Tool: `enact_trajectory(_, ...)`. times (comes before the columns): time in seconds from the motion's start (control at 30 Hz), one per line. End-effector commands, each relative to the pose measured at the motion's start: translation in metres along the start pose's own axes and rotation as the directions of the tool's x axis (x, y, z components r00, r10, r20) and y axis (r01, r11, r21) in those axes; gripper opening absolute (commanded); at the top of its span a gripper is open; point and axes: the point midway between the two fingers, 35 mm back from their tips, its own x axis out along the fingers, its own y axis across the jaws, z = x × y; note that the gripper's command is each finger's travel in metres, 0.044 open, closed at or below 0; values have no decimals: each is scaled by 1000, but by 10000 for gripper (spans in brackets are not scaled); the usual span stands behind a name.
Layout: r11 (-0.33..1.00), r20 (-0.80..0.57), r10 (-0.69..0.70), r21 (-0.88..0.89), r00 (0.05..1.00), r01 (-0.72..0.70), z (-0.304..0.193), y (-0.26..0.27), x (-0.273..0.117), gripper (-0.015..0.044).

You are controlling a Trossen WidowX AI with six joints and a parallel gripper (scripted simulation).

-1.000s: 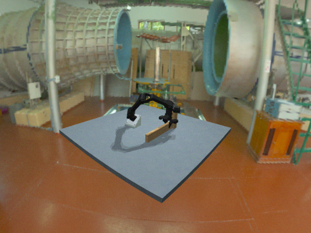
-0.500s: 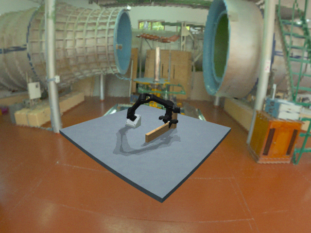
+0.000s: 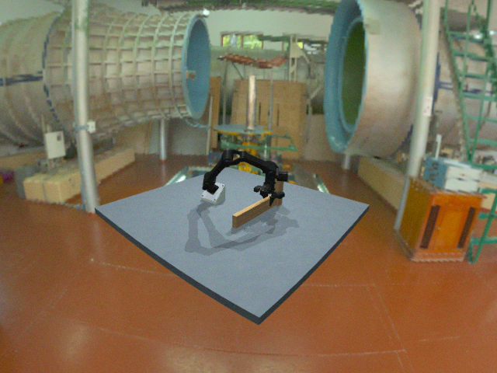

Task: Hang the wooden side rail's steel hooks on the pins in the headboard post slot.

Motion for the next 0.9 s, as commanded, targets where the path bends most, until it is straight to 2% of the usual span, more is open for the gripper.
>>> enact_trajectory(0.0, 1000, -8, 3, -4, 1000, -3, -2, 0, -1, 0)
enact_trajectory(0.53, 1000, -8, 3, -4, 1000, -3, -2, 0, 2, 0)
enact_trajectory(0.87, 1000, 0, 0, -2, 1000, 0, 0, -1, 1, 262)
